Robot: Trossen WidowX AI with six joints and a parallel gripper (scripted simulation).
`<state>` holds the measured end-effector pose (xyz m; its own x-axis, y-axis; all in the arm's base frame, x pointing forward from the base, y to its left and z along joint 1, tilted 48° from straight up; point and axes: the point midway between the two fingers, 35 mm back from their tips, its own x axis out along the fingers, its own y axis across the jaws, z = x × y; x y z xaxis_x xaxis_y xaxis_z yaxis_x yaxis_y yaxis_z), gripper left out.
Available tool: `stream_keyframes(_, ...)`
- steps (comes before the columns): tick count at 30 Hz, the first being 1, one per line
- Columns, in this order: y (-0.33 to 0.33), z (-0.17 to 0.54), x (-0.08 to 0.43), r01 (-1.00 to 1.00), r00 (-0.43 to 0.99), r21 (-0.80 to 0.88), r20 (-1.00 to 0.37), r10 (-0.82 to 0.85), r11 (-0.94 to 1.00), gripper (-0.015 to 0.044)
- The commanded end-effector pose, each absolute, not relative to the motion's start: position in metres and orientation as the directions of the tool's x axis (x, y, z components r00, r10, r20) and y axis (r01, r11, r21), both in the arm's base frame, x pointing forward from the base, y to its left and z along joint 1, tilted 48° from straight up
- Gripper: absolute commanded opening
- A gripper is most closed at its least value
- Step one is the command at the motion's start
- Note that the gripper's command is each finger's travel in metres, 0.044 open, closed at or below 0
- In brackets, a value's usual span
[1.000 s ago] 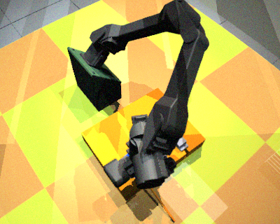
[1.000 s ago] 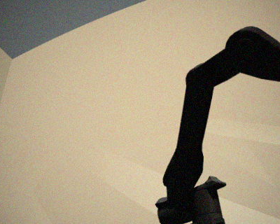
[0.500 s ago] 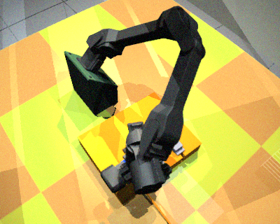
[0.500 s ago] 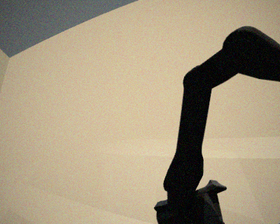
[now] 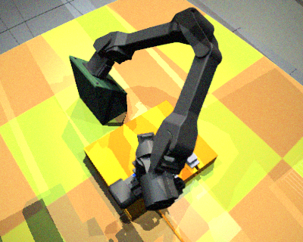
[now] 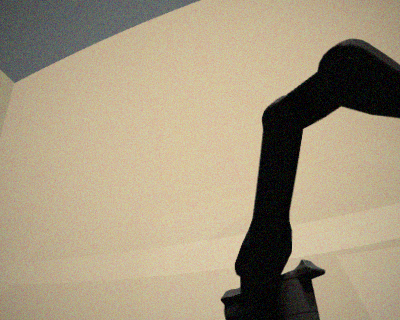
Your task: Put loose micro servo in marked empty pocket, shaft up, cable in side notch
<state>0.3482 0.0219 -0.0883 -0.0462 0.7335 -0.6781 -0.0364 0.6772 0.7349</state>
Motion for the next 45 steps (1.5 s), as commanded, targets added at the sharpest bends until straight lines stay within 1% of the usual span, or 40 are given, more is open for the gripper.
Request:
stream_keyframes(1, 0.012, -0.080, 0.349, -0.035, -0.044, 0.734, -0.679, 0.733, 0.678, 0.0187)
stream_keyframes(4, -0.003, -0.065, 0.346, -0.035, -0.045, 0.734, -0.679, 0.733, 0.678, 0.0187)
stream_keyframes(11, -0.005, -0.066, 0.344, -0.034, -0.045, 0.734, -0.679, 0.733, 0.678, 0.0187)
stream_keyframes(15, -0.020, -0.058, 0.323, -0.025, -0.043, 0.731, -0.682, 0.730, 0.682, 0.0292)
stream_keyframes(20, -0.055, -0.027, 0.253, -0.029, -0.047, 0.730, -0.684, 0.728, 0.683, 0.0424)
stream_keyframes(21, -0.057, -0.024, 0.245, -0.030, -0.048, 0.731, -0.682, 0.730, 0.682, 0.0440)
stream_keyframes(30, -0.059, -0.022, 0.242, -0.030, -0.049, 0.732, -0.682, 0.730, 0.681, 0.0440)
stream_keyframes(37, -0.092, 0.009, 0.246, -0.025, -0.045, 0.731, -0.682, 0.730, 0.681, 0.0440)
stream_keyframes(45, -0.092, 0.009, 0.246, -0.025, -0.045, 0.731, -0.682, 0.730, 0.681, 0.0440)
